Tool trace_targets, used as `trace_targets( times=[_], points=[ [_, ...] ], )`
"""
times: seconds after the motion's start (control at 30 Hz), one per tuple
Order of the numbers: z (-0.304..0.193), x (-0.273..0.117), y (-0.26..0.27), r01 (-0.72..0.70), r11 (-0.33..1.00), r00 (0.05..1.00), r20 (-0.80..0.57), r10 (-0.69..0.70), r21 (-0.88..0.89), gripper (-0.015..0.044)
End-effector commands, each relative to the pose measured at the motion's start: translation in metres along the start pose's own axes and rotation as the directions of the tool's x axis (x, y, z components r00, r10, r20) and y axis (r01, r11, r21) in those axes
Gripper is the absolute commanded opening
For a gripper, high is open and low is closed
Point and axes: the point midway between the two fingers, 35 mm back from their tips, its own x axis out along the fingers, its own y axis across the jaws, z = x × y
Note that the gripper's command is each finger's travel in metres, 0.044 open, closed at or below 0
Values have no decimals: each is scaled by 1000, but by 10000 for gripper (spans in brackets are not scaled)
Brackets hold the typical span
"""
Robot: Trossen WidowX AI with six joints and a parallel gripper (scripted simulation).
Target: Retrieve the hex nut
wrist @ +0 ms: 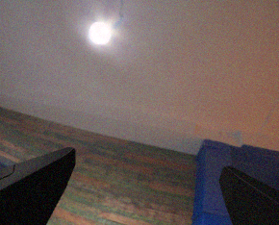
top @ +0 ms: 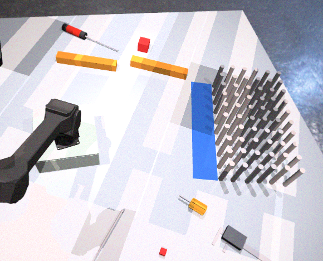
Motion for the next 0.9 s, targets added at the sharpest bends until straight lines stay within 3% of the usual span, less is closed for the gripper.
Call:
trace_targets(
  times=[0.0,0.27,0.5,0.87],
  points=[
    [3,0,1,-1,1000,1000,5,1,2,426],
    [117,-14,47,-97,993,980,183,82,73,440],
    [207,-45,125,-272,955,921,319,223,117,440],
    [277,-122,285,-611,778,757,396,520,145,440]
  ],
)
